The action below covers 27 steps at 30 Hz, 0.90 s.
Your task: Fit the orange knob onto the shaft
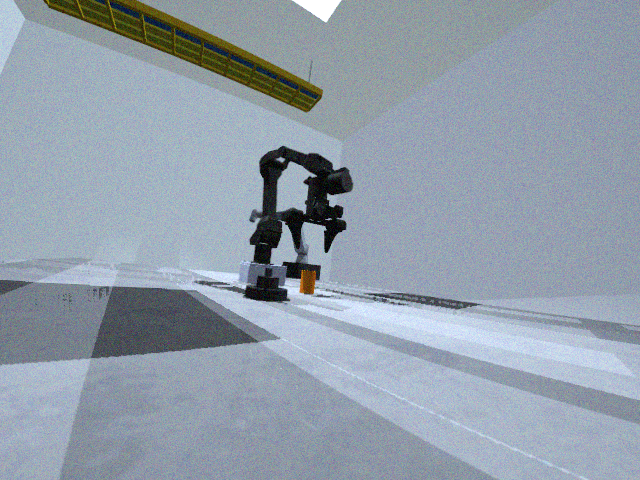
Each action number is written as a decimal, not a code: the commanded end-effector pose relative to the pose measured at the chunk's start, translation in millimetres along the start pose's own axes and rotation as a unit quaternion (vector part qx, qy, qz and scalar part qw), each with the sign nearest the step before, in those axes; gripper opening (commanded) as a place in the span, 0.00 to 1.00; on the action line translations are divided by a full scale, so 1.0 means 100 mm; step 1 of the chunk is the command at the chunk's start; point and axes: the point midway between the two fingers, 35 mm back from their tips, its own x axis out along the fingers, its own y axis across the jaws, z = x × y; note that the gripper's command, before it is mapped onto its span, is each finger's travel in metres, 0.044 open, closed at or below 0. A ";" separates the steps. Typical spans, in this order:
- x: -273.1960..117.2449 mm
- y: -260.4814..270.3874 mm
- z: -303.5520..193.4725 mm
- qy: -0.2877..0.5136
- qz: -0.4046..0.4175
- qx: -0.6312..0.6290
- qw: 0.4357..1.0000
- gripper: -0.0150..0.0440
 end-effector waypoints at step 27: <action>0.64 -0.02 -0.02 0.008 -0.005 0.005 1.000 1.00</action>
